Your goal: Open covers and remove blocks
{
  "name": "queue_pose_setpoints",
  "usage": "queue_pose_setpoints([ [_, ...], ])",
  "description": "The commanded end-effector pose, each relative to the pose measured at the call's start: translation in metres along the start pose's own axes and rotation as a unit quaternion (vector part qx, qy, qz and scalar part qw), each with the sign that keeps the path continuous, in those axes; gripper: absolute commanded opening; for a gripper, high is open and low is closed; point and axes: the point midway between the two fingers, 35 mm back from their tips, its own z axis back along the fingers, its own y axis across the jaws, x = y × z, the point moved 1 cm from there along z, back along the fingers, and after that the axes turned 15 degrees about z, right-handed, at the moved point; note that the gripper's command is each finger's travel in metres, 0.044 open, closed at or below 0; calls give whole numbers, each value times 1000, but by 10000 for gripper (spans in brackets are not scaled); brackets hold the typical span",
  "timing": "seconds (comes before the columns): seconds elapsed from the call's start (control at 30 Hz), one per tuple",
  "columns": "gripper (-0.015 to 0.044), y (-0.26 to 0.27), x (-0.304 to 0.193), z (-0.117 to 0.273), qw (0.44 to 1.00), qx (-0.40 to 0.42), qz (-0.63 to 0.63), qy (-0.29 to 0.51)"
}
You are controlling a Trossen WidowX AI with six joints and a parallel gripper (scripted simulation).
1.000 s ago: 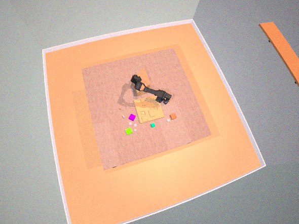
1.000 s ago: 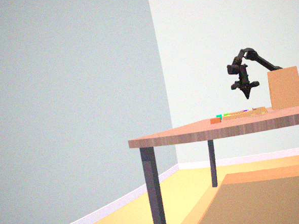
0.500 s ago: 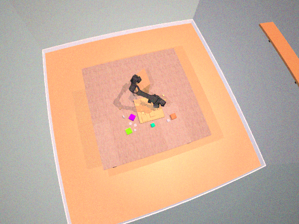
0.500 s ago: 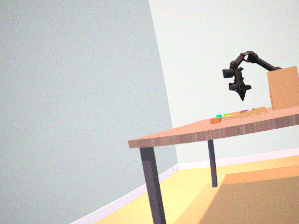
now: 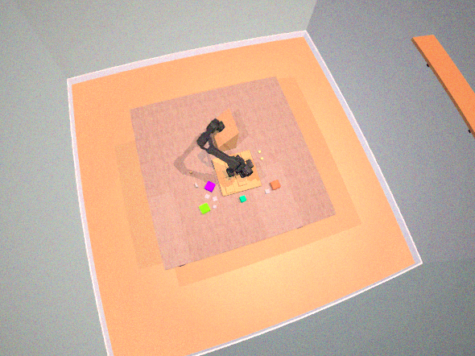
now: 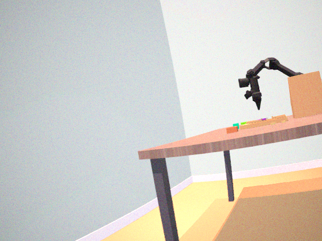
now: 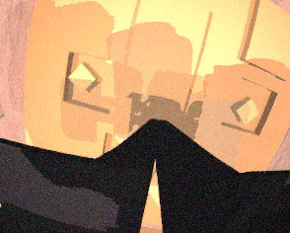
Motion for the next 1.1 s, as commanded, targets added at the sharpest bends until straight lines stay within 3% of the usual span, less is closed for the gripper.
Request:
queue_pose_setpoints([
  [0.0, 0, -26, -7, -2, 994, -7, 112, 7],
  [0.07, 0, -37, -10, -3, 987, -9, 160, 9],
  [0.13, 0, -40, -11, -3, 992, -10, 126, 9],
  [0.3, 0, -66, -20, -5, 991, -20, -131, 11],
  [0.47, 0, -87, -29, -7, 935, -31, -354, 9],
  [0.83, 0, -88, -29, -7, 932, -31, -362, 9],
  [1.07, 0, -88, -29, -31, 932, -31, -362, 8],
])
